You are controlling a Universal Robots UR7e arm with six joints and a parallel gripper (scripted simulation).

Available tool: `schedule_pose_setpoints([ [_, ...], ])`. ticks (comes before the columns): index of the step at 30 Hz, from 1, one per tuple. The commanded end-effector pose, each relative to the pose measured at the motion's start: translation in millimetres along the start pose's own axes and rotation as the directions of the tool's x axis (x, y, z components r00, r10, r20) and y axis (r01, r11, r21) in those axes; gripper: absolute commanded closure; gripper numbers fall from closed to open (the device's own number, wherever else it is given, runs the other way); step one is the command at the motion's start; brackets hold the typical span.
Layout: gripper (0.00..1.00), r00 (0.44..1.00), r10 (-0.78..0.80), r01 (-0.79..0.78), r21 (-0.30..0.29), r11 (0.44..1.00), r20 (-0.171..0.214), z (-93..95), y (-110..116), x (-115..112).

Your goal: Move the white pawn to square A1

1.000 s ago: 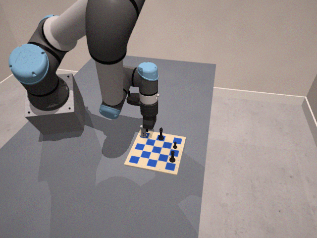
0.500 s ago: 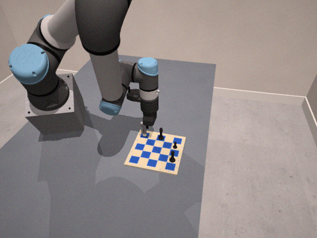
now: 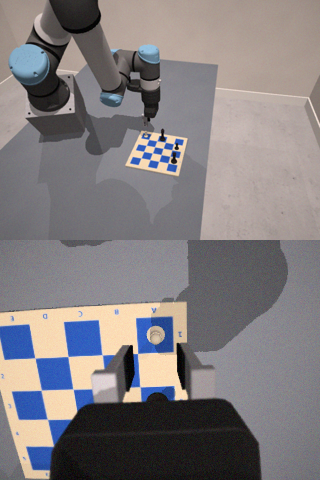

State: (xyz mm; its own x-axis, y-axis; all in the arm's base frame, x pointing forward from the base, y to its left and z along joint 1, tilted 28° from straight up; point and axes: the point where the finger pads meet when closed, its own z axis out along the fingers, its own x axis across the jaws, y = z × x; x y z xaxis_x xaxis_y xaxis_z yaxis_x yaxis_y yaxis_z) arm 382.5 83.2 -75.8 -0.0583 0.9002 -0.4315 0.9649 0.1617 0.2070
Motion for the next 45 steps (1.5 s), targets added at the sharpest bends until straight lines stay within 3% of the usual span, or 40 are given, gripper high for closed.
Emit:
schedule_pose_setpoints([
  [1, 0.32, 1.0, -0.003, 0.003, 0.01, 1.0, 0.001, -15.6, -4, 1],
  [10, 0.32, 1.0, -0.002, 0.002, 0.008, 1.0, 0.0, -21.0, -3, 1],
  [11, 0.0, 1.0, -0.002, 0.002, 0.008, 1.0, 0.0, -21.0, -3, 1],
  [36, 0.0, 1.0, -0.002, 0.002, 0.008, 1.0, 0.0, -21.9, -3, 0],
  [45, 0.0, 1.0, 0.0, 0.0, 0.005, 1.0, 0.001, -44.3, -1, 1],
])
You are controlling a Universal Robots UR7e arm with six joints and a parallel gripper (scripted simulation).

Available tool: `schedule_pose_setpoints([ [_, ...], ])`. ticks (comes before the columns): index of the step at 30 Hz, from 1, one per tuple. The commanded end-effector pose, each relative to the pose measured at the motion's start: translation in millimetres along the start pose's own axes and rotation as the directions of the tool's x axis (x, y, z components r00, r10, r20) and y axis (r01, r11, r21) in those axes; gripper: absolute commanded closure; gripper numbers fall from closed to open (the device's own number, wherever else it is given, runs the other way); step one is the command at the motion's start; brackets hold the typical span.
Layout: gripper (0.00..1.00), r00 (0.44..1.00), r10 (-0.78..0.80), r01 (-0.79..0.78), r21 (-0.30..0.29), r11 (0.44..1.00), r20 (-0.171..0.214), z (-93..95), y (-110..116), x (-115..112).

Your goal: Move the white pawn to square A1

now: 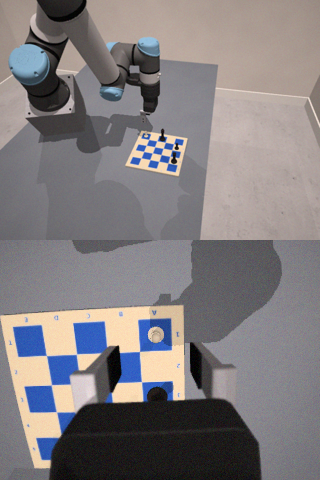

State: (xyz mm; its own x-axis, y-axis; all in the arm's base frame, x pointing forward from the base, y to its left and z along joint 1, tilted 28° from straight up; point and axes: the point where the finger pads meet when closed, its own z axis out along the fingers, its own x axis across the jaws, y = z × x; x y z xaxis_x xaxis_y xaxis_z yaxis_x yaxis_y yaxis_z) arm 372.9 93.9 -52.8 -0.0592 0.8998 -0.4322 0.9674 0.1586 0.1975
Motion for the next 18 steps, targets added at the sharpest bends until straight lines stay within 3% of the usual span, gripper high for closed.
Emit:
schedule_pose_setpoints([
  [1, 0.0, 1.0, 0.001, -0.001, -0.006, 1.0, 0.0, -21.5, 2, 0],
  [6, 0.0, 1.0, 0.001, -0.001, -0.006, 1.0, 0.0, -43.6, 2, 0],
  [18, 0.0, 1.0, 0.001, -0.001, -0.006, 1.0, 0.0, -72.8, 2, 0],
])
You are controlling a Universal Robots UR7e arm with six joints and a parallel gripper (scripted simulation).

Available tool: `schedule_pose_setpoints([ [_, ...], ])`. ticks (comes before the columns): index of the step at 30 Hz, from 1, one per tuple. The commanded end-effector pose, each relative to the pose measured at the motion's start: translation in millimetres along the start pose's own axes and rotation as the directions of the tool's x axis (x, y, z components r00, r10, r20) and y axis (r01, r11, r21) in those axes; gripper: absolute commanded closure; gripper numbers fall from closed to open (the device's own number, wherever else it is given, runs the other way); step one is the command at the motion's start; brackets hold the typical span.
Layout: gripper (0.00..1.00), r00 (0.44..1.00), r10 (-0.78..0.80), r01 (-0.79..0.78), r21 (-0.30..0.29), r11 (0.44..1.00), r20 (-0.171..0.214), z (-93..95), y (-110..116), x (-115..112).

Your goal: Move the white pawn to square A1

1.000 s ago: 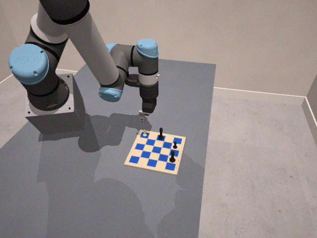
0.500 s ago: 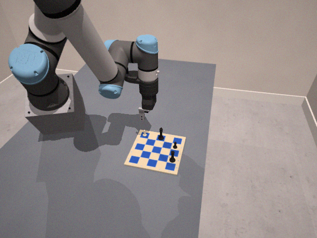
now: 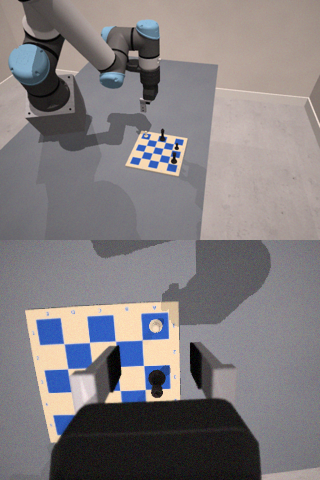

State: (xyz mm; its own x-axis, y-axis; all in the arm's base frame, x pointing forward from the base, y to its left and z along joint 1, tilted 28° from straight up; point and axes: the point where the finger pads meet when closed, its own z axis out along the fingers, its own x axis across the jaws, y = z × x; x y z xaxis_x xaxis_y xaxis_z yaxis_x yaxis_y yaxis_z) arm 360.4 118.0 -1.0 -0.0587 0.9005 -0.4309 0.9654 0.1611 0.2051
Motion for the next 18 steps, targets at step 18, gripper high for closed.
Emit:
schedule_pose_setpoints([
  [18, 0.0, 1.0, 0.0, 0.0, 0.005, 1.0, 0.001, -14.6, -0.9, 0.0],
])
